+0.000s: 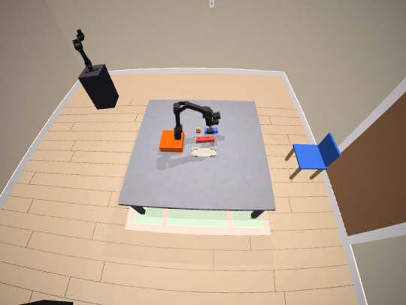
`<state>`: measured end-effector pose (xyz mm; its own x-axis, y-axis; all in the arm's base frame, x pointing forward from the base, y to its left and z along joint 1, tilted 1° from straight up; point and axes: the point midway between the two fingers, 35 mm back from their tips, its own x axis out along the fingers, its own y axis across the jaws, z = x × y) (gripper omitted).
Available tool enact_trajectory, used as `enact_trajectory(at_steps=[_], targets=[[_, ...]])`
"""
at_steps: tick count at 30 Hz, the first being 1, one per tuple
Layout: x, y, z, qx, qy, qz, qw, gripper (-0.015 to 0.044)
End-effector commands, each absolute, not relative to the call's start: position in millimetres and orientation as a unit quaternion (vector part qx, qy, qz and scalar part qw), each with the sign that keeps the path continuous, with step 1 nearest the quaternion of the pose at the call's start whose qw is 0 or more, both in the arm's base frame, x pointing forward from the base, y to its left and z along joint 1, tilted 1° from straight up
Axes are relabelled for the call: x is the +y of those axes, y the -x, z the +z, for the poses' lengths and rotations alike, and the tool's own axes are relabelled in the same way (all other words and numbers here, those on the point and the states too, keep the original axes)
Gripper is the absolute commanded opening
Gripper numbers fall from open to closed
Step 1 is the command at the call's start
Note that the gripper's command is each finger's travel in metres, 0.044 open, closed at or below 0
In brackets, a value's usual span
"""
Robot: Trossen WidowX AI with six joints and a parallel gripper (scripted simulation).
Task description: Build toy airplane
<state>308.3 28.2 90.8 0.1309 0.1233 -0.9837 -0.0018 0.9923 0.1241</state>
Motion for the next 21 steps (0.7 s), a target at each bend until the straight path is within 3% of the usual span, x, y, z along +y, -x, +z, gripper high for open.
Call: enact_trajectory(at_steps=[1, 21], targets=[[-1.0, -267.3, 88.1, 0.7, -0.006, 0.002, 0.714, 0.044], [-2.4, -265.5, 19.9, 0.702, -0.004, 0.0, 0.712, 0.044]])
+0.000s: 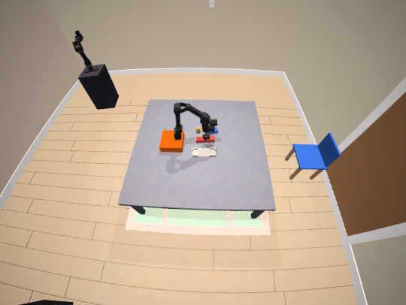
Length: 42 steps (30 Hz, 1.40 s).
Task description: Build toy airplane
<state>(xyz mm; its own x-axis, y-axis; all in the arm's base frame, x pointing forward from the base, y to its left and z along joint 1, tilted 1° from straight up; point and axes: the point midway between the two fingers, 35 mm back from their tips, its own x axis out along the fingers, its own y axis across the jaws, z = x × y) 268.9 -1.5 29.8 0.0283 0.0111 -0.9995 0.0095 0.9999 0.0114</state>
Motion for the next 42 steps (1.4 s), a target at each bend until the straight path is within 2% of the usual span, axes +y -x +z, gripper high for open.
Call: enact_trajectory(at_steps=[1, 35, 42], targets=[[-2.4, -265.5, 19.9, 0.702, -0.004, 0.0, 0.712, 0.044], [-2.1, -265.7, -27.8, 0.703, -0.004, 0.0, 0.712, 0.044], [-2.1, -265.7, -27.8, 0.703, -0.004, 0.0, 0.712, 0.0256]])
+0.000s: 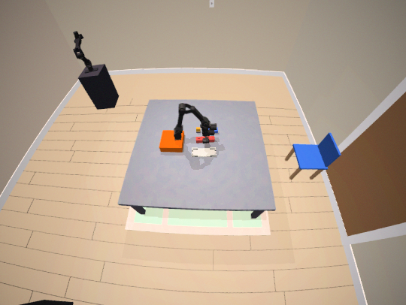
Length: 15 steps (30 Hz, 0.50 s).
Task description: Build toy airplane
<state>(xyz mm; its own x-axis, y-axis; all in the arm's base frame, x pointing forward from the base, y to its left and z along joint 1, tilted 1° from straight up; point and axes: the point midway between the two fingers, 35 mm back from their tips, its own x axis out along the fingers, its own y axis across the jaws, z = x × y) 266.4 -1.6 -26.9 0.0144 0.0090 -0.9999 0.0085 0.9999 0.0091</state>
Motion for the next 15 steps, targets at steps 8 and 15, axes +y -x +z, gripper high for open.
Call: enact_trajectory(at_steps=[8, 15], targets=[[-2.1, -265.7, -27.8, 0.703, -0.004, 0.0, 0.712, 0.0164], [-2.2, -268.2, -18.1, 0.703, -0.004, 0.0, 0.712, 0.0]])
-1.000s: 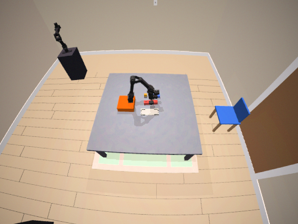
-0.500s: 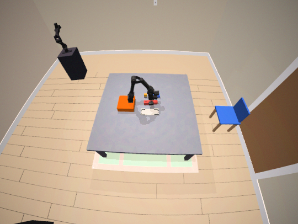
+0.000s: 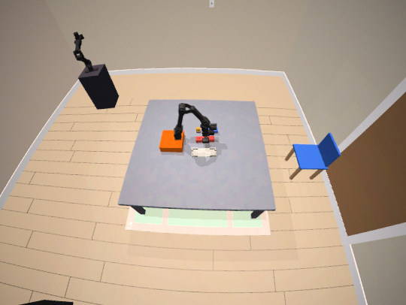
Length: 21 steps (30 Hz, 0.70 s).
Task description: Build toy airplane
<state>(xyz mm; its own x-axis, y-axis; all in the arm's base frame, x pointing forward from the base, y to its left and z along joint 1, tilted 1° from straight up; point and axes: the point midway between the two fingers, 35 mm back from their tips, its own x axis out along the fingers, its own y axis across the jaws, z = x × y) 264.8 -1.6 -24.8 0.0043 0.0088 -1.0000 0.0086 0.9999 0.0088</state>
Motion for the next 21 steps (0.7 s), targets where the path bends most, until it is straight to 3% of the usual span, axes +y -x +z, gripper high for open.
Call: enact_trajectory(at_steps=[1, 21], targets=[[-2.2, -268.9, -15.3, 0.702, -0.004, 0.0, 0.712, 0.0], [-2.6, -274.0, 44.5, 0.702, -0.004, 0.0, 0.712, 0.0]])
